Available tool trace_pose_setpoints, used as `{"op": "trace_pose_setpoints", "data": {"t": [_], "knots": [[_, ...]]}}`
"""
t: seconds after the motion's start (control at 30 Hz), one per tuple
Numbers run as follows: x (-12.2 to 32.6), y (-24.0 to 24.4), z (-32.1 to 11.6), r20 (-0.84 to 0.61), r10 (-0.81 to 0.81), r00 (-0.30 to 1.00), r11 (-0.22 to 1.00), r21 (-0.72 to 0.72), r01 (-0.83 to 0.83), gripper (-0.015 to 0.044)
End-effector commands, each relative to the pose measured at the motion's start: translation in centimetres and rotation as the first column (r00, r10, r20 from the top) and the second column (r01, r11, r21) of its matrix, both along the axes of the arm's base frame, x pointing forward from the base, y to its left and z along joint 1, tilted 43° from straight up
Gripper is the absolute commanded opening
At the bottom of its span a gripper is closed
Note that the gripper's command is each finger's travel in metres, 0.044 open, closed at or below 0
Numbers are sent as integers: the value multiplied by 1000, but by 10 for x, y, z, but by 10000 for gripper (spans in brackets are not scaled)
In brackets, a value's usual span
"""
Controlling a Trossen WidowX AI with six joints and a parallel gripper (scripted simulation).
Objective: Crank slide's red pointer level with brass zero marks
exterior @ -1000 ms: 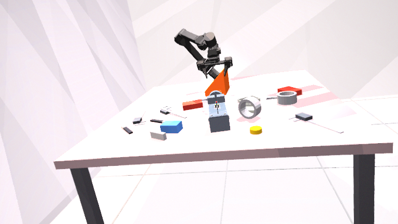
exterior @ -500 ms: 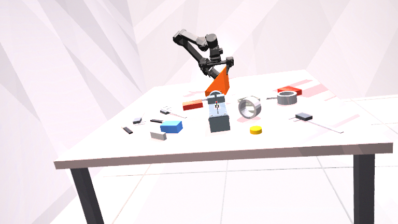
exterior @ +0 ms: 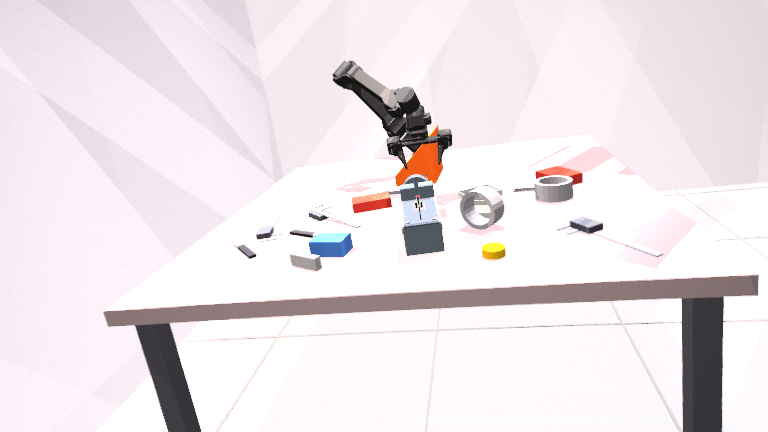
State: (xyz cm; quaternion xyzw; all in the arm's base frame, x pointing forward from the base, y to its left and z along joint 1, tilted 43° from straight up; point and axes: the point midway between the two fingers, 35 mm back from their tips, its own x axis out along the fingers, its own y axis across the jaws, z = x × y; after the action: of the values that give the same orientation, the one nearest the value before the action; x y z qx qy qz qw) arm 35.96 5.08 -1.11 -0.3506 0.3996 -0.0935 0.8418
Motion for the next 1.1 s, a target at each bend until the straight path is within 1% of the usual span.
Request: {"op": "trace_pose_setpoints", "data": {"t": [0.0, 1.07], "knots": [[-2, -2, -6, -9, 6, 1000, 1000, -1, -6, 440], [-4, -36, -43, -11, 6, 1000, 1000, -3, -6, 440]]}}
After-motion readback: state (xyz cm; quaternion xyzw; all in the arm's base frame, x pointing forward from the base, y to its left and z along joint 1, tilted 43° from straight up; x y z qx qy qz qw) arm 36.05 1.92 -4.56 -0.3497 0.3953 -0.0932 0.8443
